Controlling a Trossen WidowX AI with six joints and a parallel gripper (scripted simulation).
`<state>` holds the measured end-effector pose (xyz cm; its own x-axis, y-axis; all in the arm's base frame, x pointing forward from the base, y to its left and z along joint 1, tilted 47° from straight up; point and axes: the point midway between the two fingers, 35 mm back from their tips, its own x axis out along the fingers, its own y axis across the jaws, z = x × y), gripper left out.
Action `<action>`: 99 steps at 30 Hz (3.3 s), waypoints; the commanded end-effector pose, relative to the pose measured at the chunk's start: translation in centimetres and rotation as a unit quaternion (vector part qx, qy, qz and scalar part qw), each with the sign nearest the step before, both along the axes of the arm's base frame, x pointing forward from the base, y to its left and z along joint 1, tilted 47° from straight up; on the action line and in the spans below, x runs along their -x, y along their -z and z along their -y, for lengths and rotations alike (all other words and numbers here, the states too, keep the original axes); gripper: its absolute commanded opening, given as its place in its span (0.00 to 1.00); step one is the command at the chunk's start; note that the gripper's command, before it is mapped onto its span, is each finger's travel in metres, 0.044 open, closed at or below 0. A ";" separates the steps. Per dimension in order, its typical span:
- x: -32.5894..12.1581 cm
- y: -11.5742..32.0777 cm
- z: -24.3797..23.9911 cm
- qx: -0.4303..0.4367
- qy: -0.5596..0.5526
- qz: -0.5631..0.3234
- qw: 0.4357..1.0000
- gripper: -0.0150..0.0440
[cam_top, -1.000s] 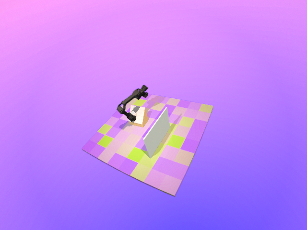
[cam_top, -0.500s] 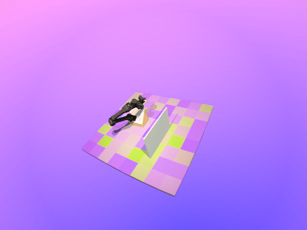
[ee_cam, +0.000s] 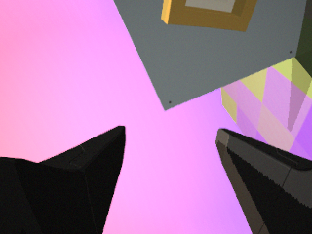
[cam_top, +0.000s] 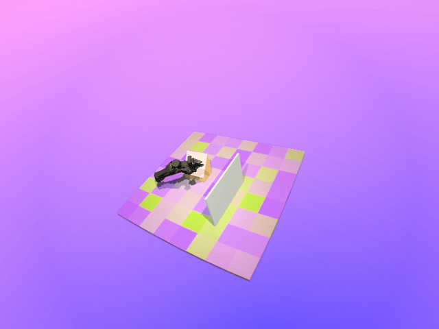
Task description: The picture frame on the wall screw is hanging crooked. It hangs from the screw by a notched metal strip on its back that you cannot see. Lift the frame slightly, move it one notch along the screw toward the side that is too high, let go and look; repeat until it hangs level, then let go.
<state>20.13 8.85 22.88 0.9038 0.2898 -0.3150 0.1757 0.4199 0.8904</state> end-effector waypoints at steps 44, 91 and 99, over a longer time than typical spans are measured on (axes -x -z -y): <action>1.8 -1.2 8.2 -0.013 0.181 0.160 0.970 0.69; 1.8 -1.2 8.2 -0.013 0.181 0.160 0.970 0.69; 1.8 -1.2 8.2 -0.013 0.181 0.160 0.970 0.69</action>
